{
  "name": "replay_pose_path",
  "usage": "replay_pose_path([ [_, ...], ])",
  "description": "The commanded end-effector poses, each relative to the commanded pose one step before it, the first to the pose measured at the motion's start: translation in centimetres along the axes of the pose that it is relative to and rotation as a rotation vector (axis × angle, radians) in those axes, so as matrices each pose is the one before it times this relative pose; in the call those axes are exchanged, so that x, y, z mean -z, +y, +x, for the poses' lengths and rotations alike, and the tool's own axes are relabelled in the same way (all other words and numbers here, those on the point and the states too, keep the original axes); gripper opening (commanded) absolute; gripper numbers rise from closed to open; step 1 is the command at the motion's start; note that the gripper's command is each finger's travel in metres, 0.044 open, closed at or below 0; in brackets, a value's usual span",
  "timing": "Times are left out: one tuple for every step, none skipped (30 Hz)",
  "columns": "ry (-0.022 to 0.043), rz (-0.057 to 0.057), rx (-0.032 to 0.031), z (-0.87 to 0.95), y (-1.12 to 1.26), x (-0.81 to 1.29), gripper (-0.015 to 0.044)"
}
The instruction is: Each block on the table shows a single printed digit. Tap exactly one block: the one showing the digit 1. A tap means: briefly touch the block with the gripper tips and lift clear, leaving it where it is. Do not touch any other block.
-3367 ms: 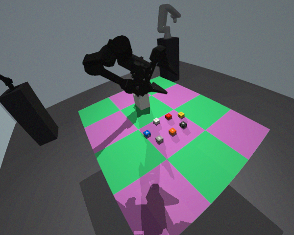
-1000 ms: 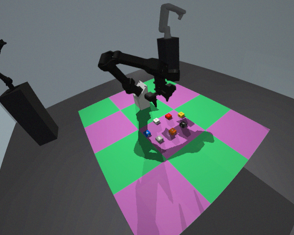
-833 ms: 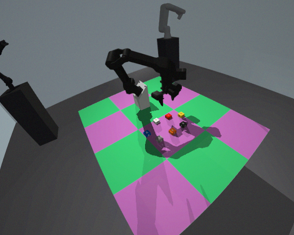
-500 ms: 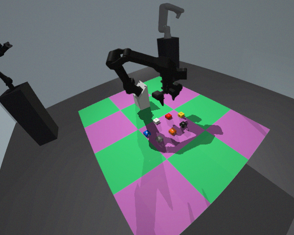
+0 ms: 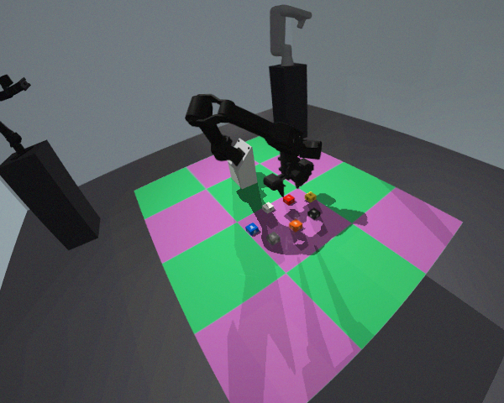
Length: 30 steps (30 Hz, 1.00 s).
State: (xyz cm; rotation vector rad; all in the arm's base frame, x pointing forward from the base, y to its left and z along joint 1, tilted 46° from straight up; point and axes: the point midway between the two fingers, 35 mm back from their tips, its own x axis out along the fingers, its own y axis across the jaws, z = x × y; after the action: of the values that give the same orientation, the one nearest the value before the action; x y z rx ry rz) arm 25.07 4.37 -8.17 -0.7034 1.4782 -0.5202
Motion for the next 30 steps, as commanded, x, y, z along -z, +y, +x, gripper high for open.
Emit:
replay_pose_path([
  [-0.00334,-0.0143,0.00736,1.196,-0.037,0.436,0.0164],
  [0.0,0.0,0.0,0.0,0.0,0.0,0.0138],
  [0.0,0.0,0.0,0.0,0.0,0.0,0.0111],
  [0.0,0.0,0.0,0.0,0.0,0.0,0.0085],
  [0.0,0.0,0.0,0.0,0.0,0.0,0.0059],
  [0.0,0.0,0.0,0.0,0.0,0.0,0.0032],
  [0.0,0.0,0.0,0.0,0.0,0.0,0.002],
  [0.0,0.0,0.0,0.0,0.0,0.0,0.002],
  [0.0,0.0,0.0,0.0,0.0,0.0,0.002],
  [0.0,0.0,0.0,0.0,0.0,0.0,0.002],
  [0.0,0.0,0.0,0.0,0.0,0.0,0.002],
  [0.0,0.0,0.0,0.0,0.0,0.0,0.002],
  [0.0,0.0,0.0,0.0,0.0,0.0,0.002],
  [0.0,0.0,-0.00001,0.026,0.001,-0.001,0.002],
  [-0.00001,0.0,-0.00003,0.079,0.001,-0.004,0.002],
  [-0.00002,0.0,-0.00004,0.131,0.002,-0.006,0.002],
  [-0.00002,0.0,-0.00003,0.162,0.002,-0.006,0.002],
  [-0.00002,0.0,-0.00002,0.162,0.002,-0.005,0.002],
  [-0.00002,0.0,0.0,0.162,0.001,-0.004,0.002],
  [-0.00001,0.0,0.00001,0.162,0.0,-0.003,0.002],
  [-0.00001,0.0,0.00002,0.161,0.0,-0.002,0.002],
  [0.0,0.0,0.00004,0.161,-0.001,-0.001,0.002],
  [0.0,0.0,0.00005,0.161,-0.001,-0.001,0.002],
  [0.0,0.0,0.00007,0.16,-0.002,0.0,0.002],
  [0.00001,0.0,0.00008,0.16,-0.002,0.001,0.002],
  [0.00001,0.0,0.00009,0.16,-0.003,0.002,0.002],
  [0.00002,0.0,0.00011,0.159,-0.003,0.003,0.002],
  [0.00002,0.0,0.00012,0.159,-0.004,0.004,0.002],
  [0.00003,0.0,0.00014,0.159,-0.004,0.005,0.002],
  [0.00003,0.0,0.00015,0.158,-0.005,0.006,0.002],
])
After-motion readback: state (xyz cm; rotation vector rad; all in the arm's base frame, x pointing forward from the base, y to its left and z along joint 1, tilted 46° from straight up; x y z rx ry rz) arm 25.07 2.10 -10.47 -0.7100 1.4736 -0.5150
